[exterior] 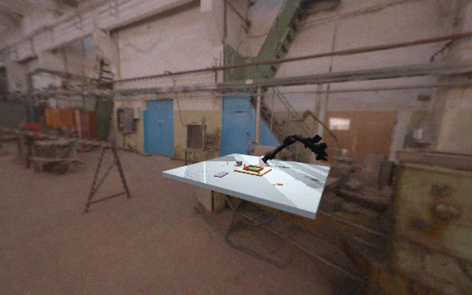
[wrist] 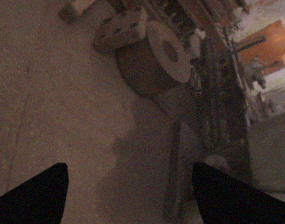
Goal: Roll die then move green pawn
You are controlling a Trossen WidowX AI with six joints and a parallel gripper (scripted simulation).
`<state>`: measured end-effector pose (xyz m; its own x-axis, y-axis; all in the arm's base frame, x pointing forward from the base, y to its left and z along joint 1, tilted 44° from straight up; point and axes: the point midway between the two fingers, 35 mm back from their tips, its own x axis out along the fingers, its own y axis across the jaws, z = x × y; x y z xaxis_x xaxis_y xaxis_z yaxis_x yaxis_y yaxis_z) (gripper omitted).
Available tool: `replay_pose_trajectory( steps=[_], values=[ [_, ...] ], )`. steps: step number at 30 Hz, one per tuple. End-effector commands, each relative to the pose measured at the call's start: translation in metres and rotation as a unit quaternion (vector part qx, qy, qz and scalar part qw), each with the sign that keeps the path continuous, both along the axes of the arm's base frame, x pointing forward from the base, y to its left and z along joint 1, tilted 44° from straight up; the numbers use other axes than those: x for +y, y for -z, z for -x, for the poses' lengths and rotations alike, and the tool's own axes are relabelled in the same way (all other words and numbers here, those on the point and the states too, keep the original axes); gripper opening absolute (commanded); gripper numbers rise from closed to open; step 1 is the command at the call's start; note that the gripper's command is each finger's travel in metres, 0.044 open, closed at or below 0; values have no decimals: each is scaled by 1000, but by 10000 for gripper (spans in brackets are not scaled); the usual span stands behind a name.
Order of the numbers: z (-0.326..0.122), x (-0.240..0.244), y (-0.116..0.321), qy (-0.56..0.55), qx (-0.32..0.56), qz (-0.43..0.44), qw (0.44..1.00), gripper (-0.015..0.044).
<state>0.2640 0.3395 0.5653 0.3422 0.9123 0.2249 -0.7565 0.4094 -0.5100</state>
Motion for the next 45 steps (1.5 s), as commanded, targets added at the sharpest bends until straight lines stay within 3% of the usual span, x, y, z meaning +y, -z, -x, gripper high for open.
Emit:
replay_pose_trajectory(
  steps=[1,10,25,35,45],
  values=[
    [-34,-3,31,26,20,36,999,275],
    [-136,-41,122,118,87,131,980,275],
    [-241,-154,278,247,225,262,905,275],
    [-262,-267,400,287,365,325,824,275],
    [-230,-372,503,300,502,348,733,275]
  ],
)
